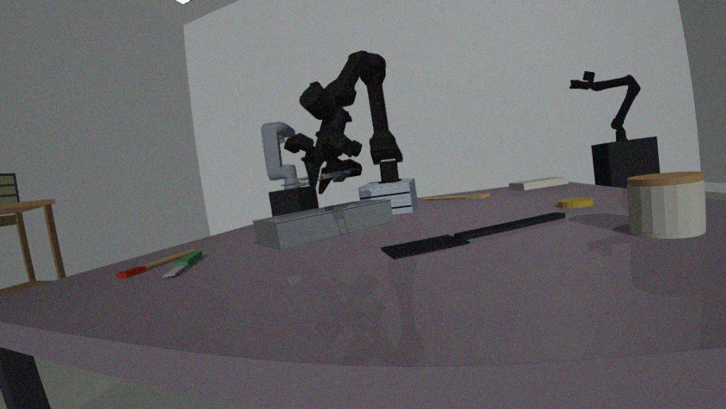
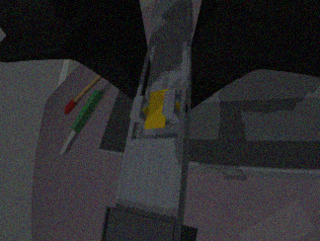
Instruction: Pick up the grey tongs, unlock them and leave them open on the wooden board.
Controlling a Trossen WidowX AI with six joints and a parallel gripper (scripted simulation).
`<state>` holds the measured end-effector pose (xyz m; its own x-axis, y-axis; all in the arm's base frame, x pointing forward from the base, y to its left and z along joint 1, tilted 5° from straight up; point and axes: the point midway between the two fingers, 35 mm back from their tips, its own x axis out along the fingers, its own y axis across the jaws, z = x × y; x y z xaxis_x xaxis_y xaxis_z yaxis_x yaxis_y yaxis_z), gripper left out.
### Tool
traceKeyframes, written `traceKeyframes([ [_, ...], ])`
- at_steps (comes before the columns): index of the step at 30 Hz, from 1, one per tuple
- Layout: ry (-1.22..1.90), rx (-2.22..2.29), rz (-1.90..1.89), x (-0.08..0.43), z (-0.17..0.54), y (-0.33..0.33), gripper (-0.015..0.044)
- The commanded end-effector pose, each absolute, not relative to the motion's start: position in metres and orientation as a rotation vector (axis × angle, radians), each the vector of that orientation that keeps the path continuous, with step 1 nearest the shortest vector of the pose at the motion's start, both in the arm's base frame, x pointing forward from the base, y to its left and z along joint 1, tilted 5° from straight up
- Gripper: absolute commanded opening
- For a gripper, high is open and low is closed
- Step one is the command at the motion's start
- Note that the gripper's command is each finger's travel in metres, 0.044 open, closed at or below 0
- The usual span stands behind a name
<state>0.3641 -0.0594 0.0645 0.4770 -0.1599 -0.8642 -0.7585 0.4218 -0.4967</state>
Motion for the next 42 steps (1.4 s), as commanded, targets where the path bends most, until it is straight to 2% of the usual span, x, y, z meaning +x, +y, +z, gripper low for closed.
traceKeyframes([
  [1, 1.057, -1.059, 0.486, 0.369, 0.068, -0.062, -0.015],
  [29, 1.354, -0.671, 0.66, 0.365, 0.067, -0.068, -0.015],
  [42, 1.376, -0.641, 0.644, 0.36, 0.065, -0.078, -0.015],
])
